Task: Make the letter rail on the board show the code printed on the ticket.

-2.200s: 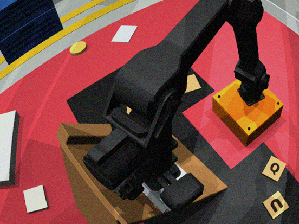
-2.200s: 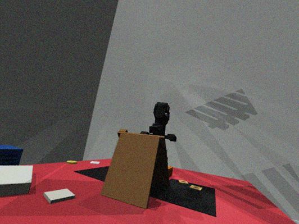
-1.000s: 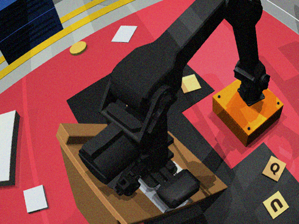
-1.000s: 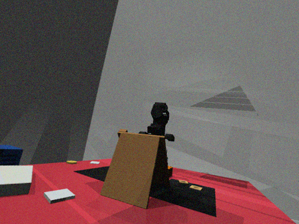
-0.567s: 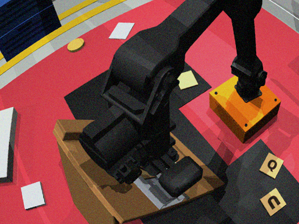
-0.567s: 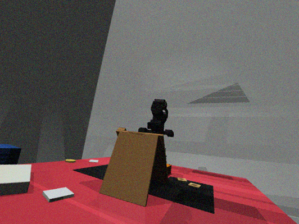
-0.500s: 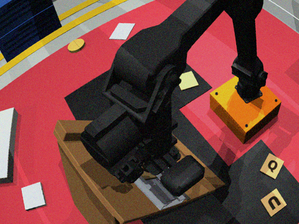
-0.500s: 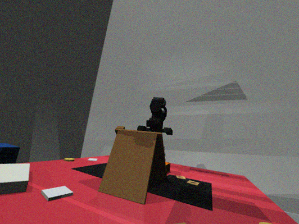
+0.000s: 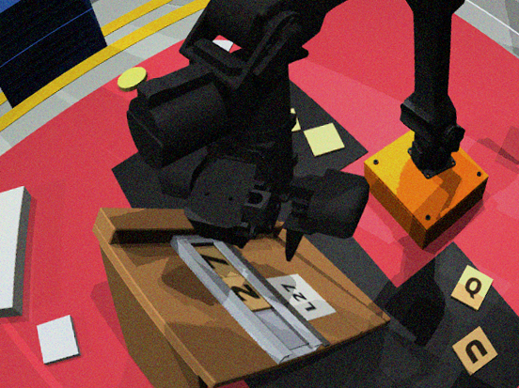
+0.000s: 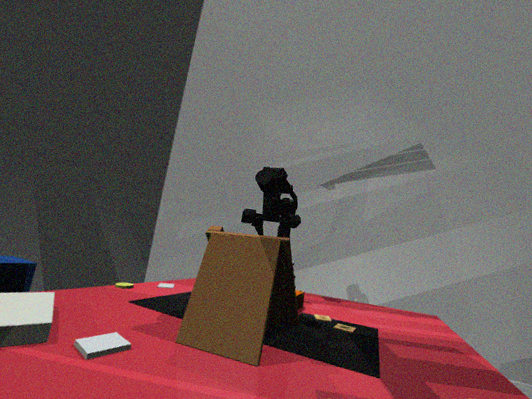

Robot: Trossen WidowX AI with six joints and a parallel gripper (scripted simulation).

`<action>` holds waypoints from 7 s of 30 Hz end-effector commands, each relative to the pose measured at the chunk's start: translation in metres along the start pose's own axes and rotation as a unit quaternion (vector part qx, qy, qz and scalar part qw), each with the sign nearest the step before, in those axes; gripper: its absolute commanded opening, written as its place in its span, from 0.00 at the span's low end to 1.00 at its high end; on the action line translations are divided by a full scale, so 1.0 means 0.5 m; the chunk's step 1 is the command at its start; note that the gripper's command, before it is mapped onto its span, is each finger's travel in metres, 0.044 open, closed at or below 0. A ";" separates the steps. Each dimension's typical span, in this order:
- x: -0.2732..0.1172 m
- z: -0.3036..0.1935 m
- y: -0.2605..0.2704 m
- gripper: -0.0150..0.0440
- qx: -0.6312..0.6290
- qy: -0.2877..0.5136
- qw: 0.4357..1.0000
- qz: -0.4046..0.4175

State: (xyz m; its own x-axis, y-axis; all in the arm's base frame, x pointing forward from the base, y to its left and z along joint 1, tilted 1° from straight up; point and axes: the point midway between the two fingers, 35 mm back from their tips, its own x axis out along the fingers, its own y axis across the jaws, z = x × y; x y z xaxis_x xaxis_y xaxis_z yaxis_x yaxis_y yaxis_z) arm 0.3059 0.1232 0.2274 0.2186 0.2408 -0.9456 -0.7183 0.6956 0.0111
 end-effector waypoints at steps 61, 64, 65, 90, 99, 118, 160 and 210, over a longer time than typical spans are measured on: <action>0.224 -0.518 -0.384 0.83 0.509 0.120 0.847 -0.094; 0.224 -0.518 -0.384 0.83 0.509 0.120 0.847 -0.094; 0.224 -0.518 -0.384 0.83 0.509 0.120 0.847 -0.094; 0.313 -0.552 -0.387 0.83 0.509 0.120 0.847 -0.094; 0.323 -0.555 -0.388 0.83 0.509 0.120 0.847 -0.094; 0.323 -0.554 -0.387 0.67 0.509 0.120 0.847 -0.094; 0.270 -0.529 -0.377 0.25 0.499 0.121 0.853 -0.090; 0.040 -0.222 -0.433 0.25 0.262 -0.097 0.911 -0.303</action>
State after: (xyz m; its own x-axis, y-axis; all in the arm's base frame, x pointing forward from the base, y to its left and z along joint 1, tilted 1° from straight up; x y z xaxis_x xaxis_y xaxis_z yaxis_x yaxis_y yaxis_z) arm 0.3877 -0.1050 0.1591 0.5872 -0.2114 -0.7813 -0.0397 0.9566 -0.2887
